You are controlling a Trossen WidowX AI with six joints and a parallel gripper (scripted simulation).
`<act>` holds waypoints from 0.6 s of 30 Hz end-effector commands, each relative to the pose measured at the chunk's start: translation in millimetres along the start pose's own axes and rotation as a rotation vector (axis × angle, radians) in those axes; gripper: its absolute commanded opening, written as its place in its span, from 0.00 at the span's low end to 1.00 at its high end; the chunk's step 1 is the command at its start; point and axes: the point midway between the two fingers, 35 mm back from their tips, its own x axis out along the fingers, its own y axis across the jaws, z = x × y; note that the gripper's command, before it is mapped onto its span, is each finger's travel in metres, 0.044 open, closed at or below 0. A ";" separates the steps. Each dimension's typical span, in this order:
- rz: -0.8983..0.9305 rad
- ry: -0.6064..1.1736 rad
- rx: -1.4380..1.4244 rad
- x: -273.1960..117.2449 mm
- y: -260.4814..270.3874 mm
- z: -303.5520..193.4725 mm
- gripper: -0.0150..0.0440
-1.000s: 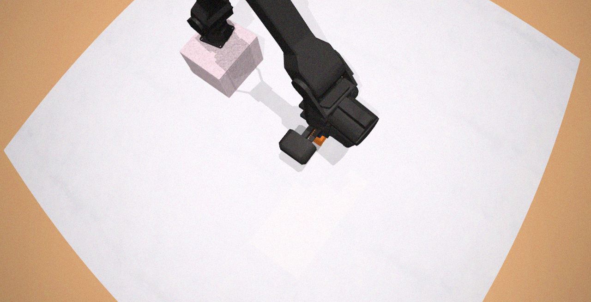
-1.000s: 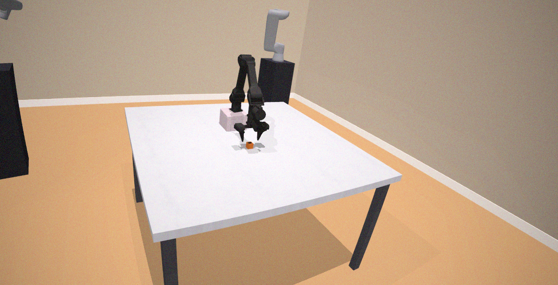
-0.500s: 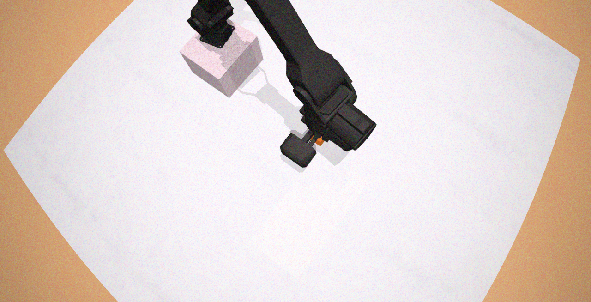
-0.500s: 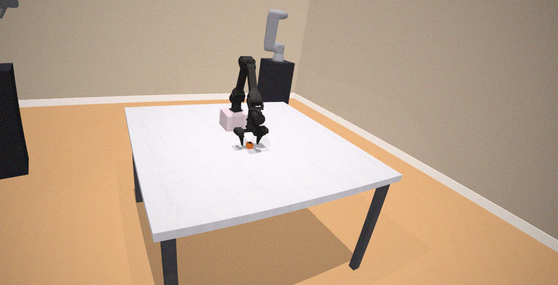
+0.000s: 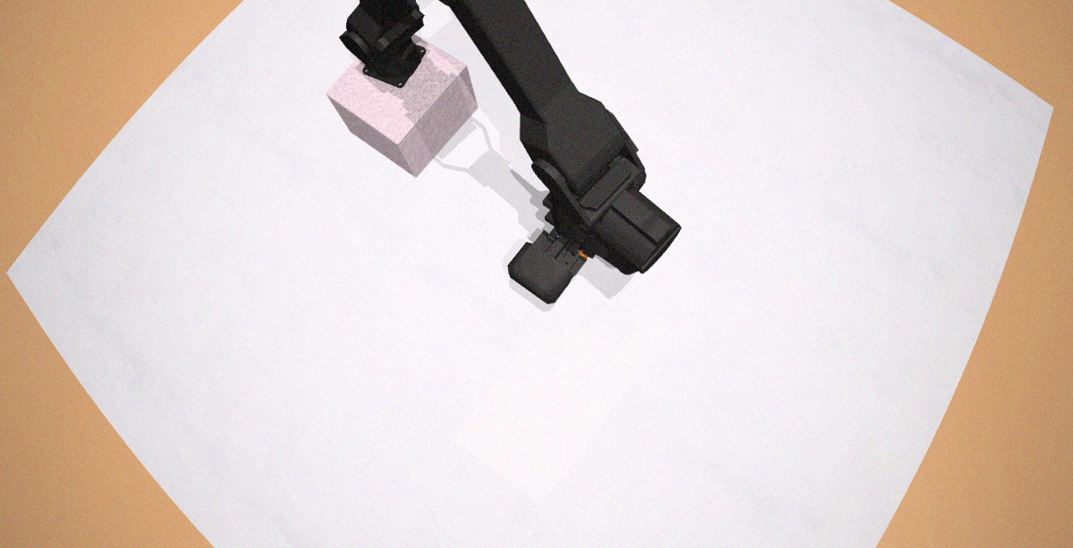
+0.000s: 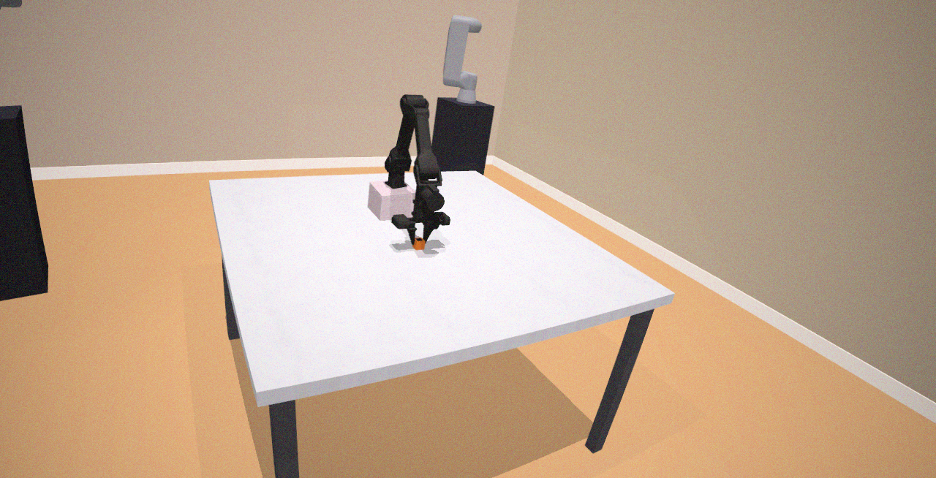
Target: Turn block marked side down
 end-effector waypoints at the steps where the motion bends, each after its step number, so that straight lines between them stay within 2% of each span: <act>1: 0.004 0.006 -0.007 2.3 0.6 -1.5 0.44; 14: 0.004 0.006 -0.007 2.3 0.6 -1.5 0.30; 15: 0.004 0.006 -0.007 1.4 0.6 -1.4 0.25; 18: 0.004 0.006 -0.007 -12.7 0.5 -0.8 0.25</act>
